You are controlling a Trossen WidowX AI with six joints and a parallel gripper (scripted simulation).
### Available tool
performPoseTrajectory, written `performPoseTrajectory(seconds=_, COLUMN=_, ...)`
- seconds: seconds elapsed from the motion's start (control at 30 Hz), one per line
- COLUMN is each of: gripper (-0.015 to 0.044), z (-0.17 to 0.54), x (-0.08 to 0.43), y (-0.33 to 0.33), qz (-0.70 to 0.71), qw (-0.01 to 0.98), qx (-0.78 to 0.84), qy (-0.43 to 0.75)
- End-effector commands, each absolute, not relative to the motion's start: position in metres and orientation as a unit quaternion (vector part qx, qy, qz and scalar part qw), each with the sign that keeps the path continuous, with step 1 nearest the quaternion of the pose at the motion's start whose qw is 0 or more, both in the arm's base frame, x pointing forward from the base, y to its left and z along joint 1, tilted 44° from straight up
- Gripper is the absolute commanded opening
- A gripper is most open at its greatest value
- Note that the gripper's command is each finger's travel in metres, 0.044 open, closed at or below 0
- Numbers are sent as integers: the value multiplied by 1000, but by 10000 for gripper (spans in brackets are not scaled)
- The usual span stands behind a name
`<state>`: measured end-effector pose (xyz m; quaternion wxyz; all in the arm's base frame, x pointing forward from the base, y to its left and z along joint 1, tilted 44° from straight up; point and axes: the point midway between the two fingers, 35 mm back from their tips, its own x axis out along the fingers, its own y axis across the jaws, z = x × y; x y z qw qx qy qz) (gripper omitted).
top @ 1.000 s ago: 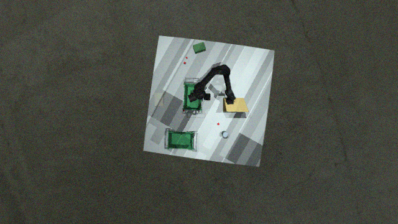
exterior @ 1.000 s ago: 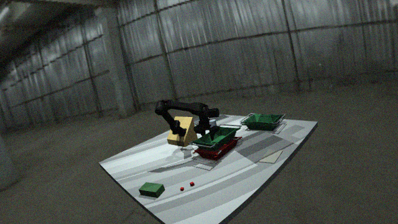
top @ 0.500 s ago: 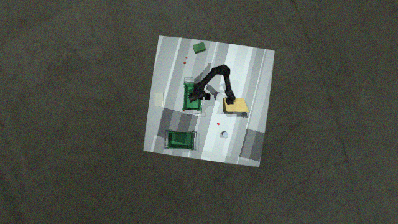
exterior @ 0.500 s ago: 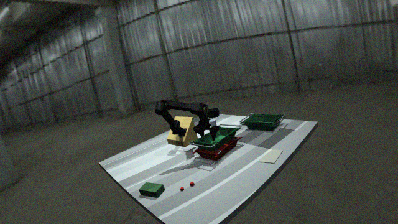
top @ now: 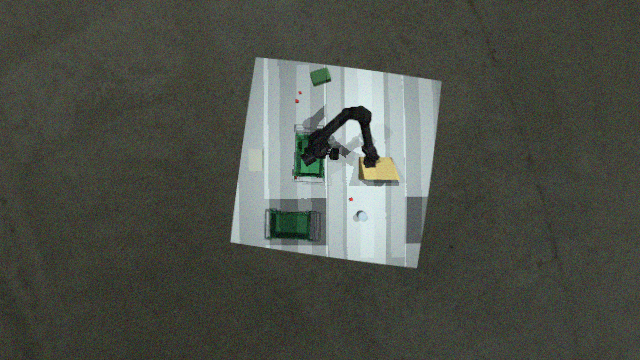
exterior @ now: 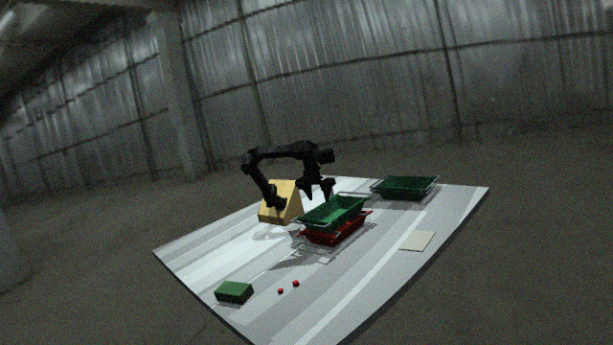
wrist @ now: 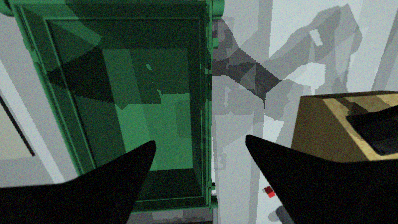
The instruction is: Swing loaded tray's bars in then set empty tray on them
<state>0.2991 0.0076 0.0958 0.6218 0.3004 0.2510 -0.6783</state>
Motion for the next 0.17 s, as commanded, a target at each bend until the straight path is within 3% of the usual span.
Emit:
performPoseTrajectory(seconds=0.0, gripper=440, z=113, x=299, y=24, qz=-678, qw=621, qx=303, qy=250)
performPoseTrajectory(seconds=0.13, gripper=440, z=124, x=297, y=34, qz=-679, qw=621, qx=302, qy=250)
